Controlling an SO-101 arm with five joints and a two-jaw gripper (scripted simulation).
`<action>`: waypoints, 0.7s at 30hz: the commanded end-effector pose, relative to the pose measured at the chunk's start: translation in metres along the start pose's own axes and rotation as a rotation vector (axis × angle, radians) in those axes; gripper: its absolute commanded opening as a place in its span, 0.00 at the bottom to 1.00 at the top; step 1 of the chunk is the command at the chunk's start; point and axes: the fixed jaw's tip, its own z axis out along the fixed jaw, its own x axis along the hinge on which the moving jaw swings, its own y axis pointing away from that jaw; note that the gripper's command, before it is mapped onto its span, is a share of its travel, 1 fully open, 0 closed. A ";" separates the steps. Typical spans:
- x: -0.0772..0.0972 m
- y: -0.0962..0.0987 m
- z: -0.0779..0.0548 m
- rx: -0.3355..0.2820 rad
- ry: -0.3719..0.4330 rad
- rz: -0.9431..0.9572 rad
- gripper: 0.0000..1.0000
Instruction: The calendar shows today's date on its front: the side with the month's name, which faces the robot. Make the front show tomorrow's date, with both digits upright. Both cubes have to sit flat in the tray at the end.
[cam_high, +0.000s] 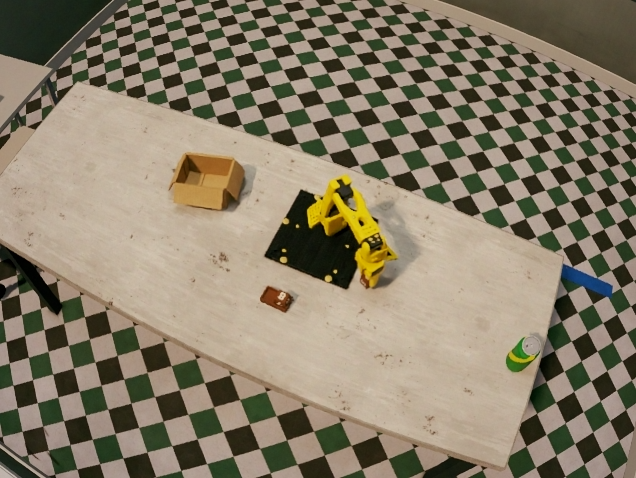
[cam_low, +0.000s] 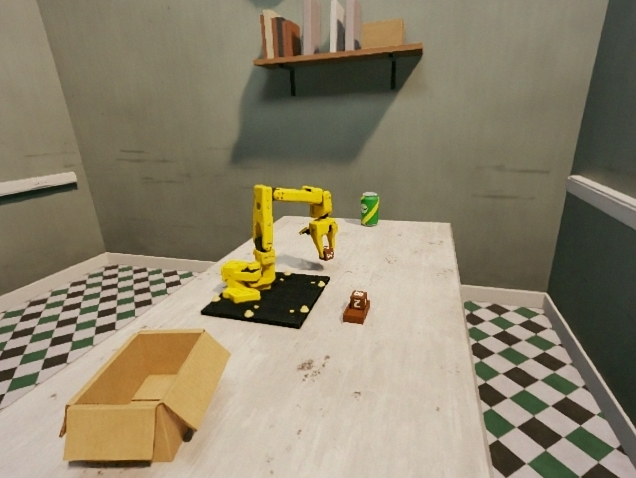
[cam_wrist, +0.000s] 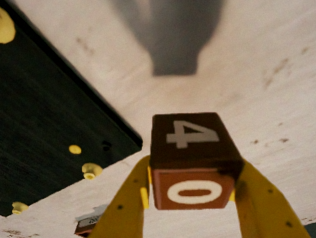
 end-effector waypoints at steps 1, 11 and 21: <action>-0.002 0.001 0.005 -0.010 -0.003 -0.001 0.00; -0.002 0.001 0.006 -0.010 -0.003 -0.001 0.00; -0.002 0.001 0.011 -0.010 -0.003 -0.001 0.00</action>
